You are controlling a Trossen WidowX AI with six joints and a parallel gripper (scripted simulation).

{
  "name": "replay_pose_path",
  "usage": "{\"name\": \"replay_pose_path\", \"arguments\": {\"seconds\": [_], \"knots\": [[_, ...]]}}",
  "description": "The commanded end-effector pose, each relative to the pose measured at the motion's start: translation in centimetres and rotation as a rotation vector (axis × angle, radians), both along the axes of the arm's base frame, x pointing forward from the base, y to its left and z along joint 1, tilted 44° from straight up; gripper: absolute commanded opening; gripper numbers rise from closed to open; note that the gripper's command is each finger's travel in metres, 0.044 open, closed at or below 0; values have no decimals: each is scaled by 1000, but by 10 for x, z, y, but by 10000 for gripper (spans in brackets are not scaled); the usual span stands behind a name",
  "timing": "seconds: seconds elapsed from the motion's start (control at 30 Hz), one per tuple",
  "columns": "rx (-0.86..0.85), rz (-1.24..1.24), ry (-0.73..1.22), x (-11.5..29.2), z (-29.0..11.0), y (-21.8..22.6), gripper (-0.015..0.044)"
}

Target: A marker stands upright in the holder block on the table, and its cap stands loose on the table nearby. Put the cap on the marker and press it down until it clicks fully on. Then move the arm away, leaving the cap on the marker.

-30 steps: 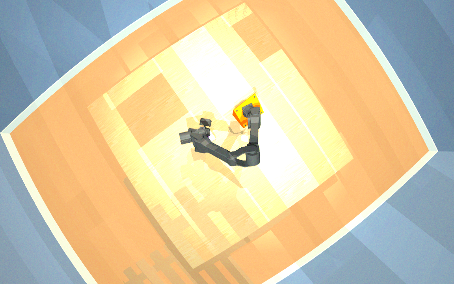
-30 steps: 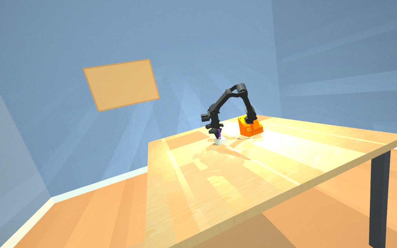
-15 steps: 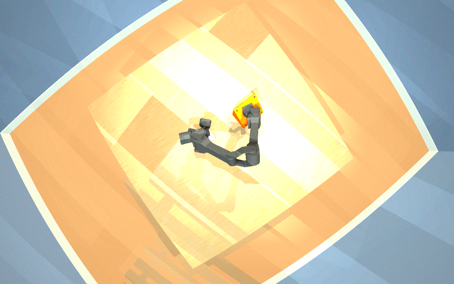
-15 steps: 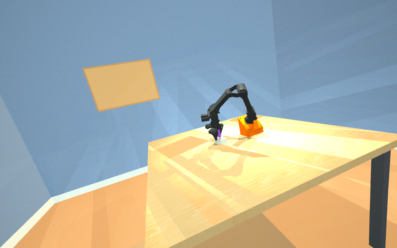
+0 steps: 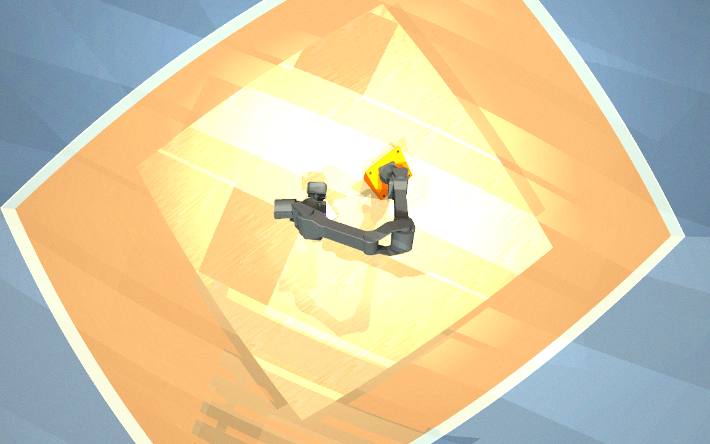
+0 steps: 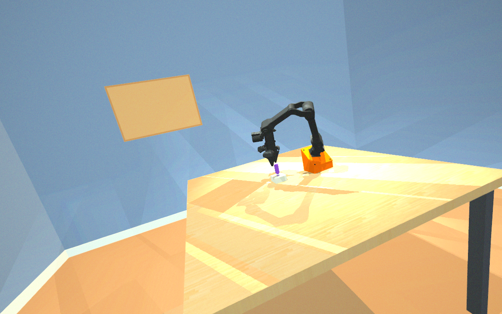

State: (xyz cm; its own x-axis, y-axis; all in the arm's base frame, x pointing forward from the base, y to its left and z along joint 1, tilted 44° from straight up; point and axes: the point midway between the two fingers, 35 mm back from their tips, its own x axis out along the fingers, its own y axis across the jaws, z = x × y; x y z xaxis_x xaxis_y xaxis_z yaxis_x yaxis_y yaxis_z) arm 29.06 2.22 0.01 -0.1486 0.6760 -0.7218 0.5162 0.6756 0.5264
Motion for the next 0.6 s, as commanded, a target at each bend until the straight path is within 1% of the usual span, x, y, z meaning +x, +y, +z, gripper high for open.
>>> {"name": "replay_pose_path", "arguments": {"seconds": [0.0, 0.1, 0.17, 0.37, 0.57], "knots": [[34, 211, -191, 0, 13, -7, 282], [73, 409, -361, -3, 23, -10, 204], [90, 491, -432, -4, 27, -12, 151], [92, 501, -440, -4, 28, -12, 0], [92, 501, -440, -4, 28, -12, 0]]}}
